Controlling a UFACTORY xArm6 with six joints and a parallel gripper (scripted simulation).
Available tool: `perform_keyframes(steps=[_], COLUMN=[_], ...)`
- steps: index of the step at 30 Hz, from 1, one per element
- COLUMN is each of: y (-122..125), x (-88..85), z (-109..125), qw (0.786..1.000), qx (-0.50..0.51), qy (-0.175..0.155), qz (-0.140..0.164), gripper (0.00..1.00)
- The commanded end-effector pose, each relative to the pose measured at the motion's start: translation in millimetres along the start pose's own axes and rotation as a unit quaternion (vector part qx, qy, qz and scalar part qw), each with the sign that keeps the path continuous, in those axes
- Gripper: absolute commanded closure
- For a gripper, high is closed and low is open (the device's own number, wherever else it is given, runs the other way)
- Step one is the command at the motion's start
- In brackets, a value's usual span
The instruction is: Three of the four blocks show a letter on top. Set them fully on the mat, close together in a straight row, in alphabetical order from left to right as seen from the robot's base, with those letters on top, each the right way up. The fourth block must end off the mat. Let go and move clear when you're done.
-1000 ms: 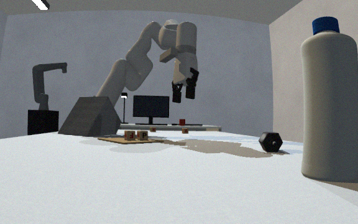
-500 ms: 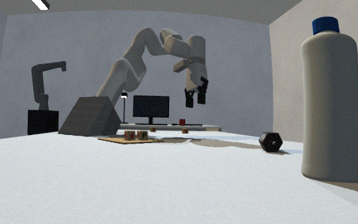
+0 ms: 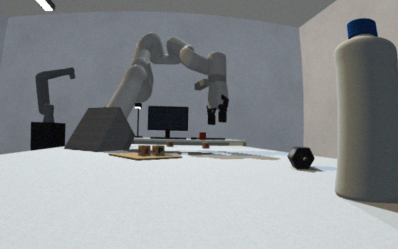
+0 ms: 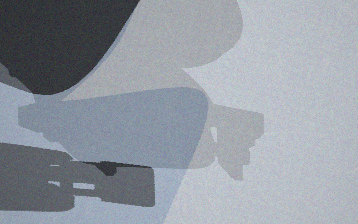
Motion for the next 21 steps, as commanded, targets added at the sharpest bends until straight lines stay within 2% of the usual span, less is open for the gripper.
perform_keyframes(steps=[1,6,8,11,16,17,21], y=[56,97,97,124,136,136,136], x=[-1.6,-1.0,-1.0,-1.1,-1.2,-1.2,-1.2], z=[16,19,19,19,18,18,18], qw=[1.000,0.999,0.999,0.999,0.998,0.998,0.998], qx=[0.012,0.020,0.020,0.026,0.029,0.029,0.029], qy=[-0.010,-0.018,-0.018,-0.022,-0.024,-0.024,-0.024], qz=[0.003,0.020,0.020,0.034,0.041,0.041,0.041], gripper=[0.00,0.00,0.00,0.00,0.00,0.36,0.36])
Point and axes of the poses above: the point where the finger pads meet when closed, its own x axis out along the fingers, its own y axis across the jaws, z = x × y, the point moved 9 cm from there along -x, back along the fingers, and after that the axes turned 1 degree about -x, right-handed, at the moved point
